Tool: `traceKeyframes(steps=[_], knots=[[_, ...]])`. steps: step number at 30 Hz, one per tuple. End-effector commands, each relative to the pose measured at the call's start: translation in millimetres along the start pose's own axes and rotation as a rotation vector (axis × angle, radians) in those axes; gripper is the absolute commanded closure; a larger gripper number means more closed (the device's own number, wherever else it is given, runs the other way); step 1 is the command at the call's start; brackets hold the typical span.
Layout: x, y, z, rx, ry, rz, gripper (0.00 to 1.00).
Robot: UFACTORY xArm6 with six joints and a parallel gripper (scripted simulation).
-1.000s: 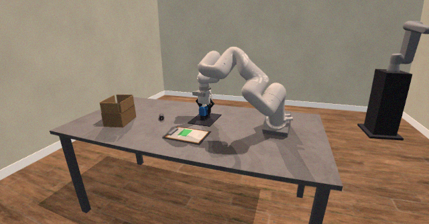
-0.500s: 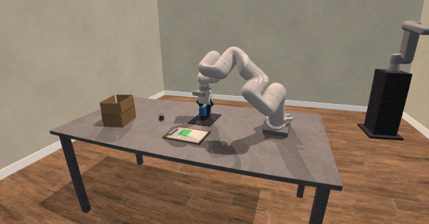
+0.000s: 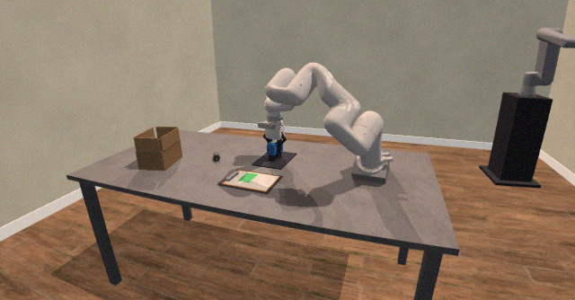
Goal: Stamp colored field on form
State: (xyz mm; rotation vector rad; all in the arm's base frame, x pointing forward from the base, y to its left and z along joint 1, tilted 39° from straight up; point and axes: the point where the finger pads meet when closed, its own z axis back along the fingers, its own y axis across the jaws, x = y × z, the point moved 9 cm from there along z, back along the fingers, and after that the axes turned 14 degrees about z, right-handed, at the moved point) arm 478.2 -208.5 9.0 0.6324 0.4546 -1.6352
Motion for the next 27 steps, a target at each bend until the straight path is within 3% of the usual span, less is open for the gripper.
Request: traceKeyframes(steps=[1, 16, 23, 27], knots=[[0.2, 0.9, 1.8, 0.003, -0.002, 0.001, 0.7], [0.1, 0.9, 6.9, 0.003, -0.002, 0.001, 0.7], [0.1, 0.8, 37.1, 0.003, -0.002, 0.001, 0.7], [0.1, 0.8, 41.8, 0.003, -0.002, 0.001, 0.7]])
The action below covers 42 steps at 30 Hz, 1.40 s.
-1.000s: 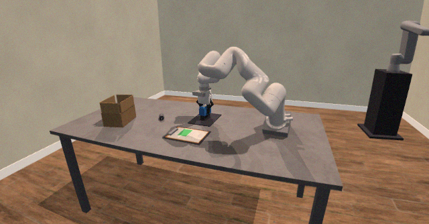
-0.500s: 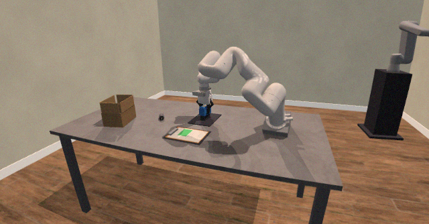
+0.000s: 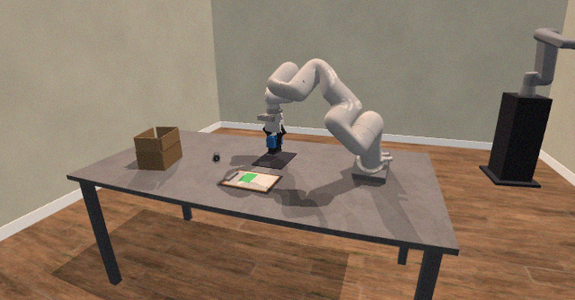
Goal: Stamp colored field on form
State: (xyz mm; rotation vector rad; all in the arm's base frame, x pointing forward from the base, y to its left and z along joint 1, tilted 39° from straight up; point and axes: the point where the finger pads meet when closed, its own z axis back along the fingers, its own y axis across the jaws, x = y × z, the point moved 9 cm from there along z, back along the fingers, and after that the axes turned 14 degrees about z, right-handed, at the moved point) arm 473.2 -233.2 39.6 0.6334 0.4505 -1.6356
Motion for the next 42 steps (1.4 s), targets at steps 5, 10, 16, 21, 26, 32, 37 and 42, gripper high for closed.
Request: traceKeyframes(steps=[5, 10, 16, 21, 26, 32, 37, 42], knots=[[0.1, 0.0, 2.1, 0.0, 0.0, 0.0, 0.7], [-14.0, 5.7, 2.8, 0.0, -0.003, 0.011, 0.7], [-134.8, 26.7, 2.1, 0.002, -0.002, 0.19, 0.7], [-225.3, 35.6, 2.4, 0.002, 0.001, 0.202, 0.7], [-256.8, 38.7, 3.2, 0.002, 0.001, 0.202, 0.7], [-273.4, 42.8, 3.4, 0.0, 0.0, 0.202, 0.7], [-278.0, 43.9, 3.4, 0.0, 0.0, 0.202, 0.7], [-278.0, 43.9, 3.4, 0.0, 0.0, 0.202, 0.7]])
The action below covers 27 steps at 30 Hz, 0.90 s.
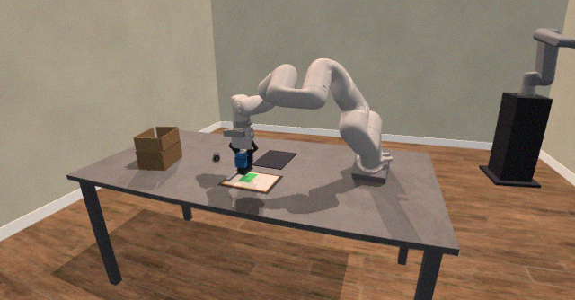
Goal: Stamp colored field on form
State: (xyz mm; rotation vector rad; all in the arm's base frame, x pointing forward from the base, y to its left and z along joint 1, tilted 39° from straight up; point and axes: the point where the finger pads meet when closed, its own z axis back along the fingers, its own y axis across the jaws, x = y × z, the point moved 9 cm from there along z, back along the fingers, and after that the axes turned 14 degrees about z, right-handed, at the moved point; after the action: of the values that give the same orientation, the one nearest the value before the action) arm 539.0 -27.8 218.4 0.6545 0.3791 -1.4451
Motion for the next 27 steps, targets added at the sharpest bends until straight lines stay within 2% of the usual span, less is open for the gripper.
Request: traceKeyframes(steps=[1, 9, 27], knots=[[-0.9, 1.4, 2.1, 0.005, -0.001, 0.003, 0.7], [18.5, -5.6, 1.6, 0.005, -0.001, 0.003, 0.7], [18.9, -5.7, -4.3, 0.005, -0.001, 0.003, 0.7]])
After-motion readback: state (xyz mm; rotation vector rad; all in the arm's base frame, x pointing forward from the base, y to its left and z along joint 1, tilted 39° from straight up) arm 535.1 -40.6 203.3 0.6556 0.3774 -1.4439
